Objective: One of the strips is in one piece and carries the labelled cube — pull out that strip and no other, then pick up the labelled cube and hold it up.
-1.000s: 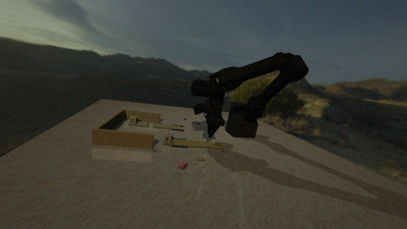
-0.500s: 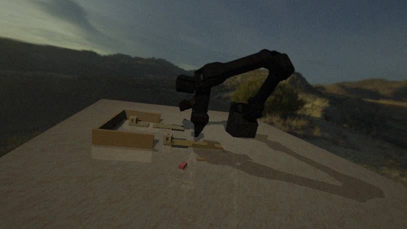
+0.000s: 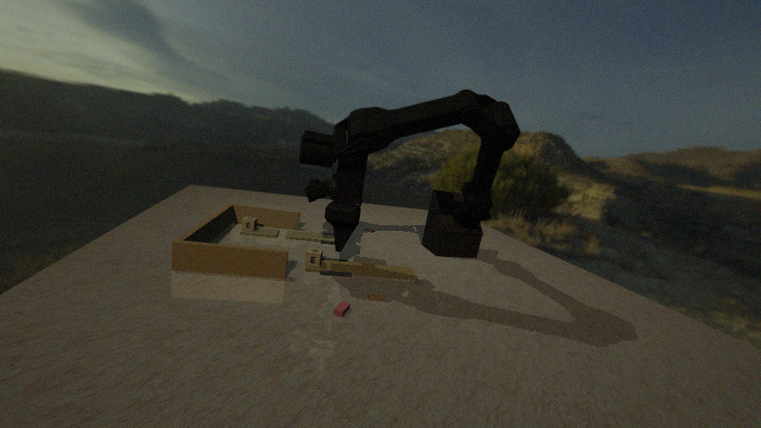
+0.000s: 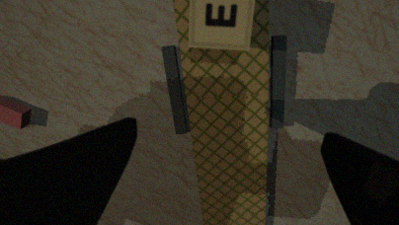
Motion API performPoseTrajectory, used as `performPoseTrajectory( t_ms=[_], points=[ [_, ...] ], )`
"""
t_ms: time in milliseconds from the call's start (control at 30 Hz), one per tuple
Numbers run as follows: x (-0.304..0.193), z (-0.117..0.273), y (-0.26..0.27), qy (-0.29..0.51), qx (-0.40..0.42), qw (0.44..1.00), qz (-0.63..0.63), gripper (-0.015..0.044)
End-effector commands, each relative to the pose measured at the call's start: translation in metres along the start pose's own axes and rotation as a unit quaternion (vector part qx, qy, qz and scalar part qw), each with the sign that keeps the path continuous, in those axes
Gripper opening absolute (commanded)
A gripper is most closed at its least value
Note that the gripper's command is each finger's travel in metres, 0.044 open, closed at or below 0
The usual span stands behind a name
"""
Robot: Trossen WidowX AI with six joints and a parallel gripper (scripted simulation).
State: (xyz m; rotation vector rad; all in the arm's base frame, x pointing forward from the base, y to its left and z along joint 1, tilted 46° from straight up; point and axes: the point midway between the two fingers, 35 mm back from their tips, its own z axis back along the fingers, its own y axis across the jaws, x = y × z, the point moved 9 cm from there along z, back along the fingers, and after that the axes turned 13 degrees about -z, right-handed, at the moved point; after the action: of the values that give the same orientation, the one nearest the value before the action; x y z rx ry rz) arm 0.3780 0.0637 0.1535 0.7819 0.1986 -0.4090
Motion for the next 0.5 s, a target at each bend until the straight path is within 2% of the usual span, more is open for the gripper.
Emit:
performPoseTrajectory(
  t_ms=[0,333,467],
  points=[
    [0.013,0.003,0.005,-0.001,0.002,1.000,0.002,0.0440],
    [0.046,0.009,0.018,-0.002,0.002,1.000,0.002,0.0440],
    [0.046,0.005,0.018,-0.002,0.002,1.000,0.002,0.0335]
  ],
)
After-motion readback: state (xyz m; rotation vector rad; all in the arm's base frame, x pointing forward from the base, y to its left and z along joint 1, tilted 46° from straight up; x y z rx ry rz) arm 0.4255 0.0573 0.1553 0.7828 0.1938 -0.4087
